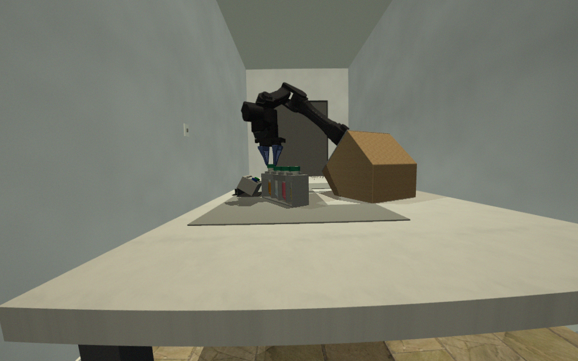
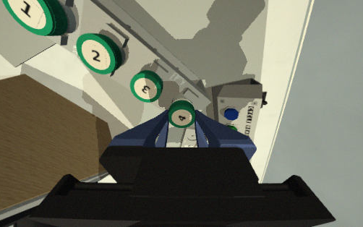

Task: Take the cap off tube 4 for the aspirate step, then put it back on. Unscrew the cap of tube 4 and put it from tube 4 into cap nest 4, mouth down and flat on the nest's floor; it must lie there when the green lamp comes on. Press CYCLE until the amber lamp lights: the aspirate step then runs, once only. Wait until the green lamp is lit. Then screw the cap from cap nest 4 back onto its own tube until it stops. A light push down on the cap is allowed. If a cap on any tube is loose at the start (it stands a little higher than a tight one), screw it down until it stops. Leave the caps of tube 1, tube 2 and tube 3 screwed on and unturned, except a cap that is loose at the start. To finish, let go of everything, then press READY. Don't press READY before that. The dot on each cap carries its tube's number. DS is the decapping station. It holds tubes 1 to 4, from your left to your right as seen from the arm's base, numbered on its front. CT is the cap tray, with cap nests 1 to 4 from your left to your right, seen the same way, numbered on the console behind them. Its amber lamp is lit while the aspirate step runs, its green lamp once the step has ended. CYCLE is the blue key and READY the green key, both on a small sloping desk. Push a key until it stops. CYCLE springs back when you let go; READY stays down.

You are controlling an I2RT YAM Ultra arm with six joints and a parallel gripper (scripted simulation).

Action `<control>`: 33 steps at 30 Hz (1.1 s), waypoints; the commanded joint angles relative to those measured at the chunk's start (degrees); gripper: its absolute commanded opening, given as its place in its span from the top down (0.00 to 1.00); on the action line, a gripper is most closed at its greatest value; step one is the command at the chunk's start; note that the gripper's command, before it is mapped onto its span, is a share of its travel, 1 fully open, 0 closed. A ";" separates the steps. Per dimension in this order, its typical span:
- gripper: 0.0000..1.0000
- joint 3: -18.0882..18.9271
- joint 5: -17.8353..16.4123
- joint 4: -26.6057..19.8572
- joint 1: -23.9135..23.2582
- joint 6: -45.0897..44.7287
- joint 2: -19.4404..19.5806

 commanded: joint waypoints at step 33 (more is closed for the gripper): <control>0.51 0.80 0.14 1.64 0.77 -0.94 -1.20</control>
